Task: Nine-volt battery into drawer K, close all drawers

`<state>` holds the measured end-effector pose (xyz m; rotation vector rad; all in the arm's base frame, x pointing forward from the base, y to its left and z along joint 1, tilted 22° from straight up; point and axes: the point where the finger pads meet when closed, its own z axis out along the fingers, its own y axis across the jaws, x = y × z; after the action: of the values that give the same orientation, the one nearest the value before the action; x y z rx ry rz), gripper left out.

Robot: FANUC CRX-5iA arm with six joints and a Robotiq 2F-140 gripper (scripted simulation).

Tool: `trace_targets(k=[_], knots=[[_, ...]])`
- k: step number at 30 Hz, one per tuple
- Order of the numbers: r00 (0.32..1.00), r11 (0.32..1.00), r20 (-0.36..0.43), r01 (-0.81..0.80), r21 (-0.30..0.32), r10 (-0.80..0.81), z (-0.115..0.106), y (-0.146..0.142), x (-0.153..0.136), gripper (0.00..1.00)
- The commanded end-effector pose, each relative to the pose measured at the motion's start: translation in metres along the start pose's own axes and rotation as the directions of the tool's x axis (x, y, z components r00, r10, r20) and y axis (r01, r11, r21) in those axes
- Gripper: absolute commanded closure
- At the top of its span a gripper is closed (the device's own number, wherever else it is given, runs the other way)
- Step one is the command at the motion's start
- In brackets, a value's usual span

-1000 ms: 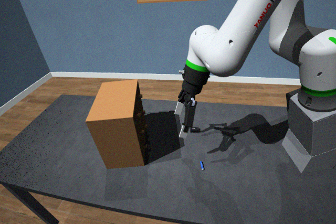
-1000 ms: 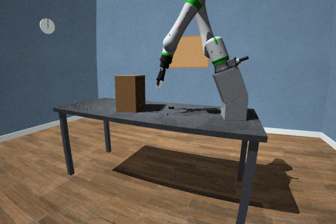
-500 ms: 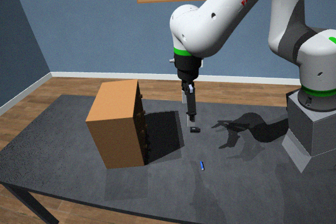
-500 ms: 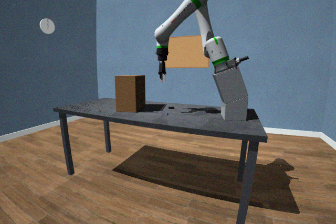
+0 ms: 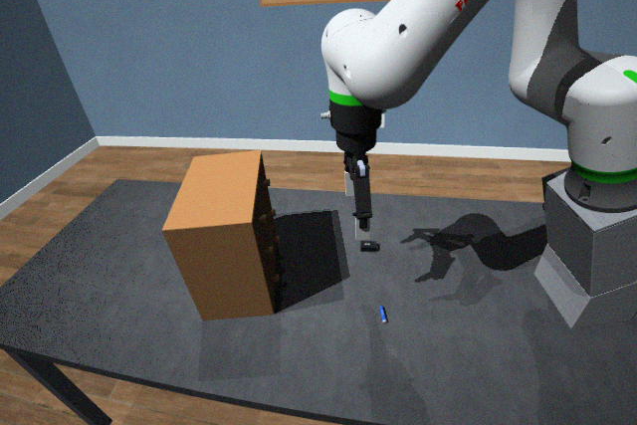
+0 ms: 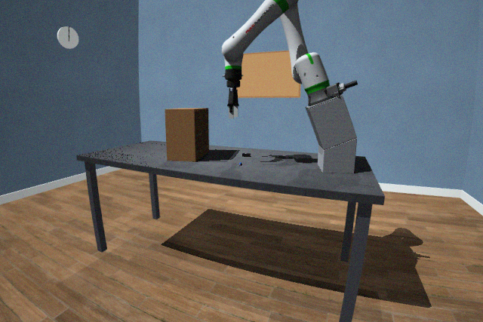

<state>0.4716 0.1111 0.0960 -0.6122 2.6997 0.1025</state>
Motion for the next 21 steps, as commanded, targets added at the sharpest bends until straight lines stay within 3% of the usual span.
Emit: trace_targets(k=[1,21], knots=[[1.000,1.000,0.000,0.000,0.000,0.000,-0.0001,0.0000,-0.0002,0.00],[1.000,1.000,0.000,0.000,0.000,0.000,-0.0001,-0.0070,-0.0020,0.00]])
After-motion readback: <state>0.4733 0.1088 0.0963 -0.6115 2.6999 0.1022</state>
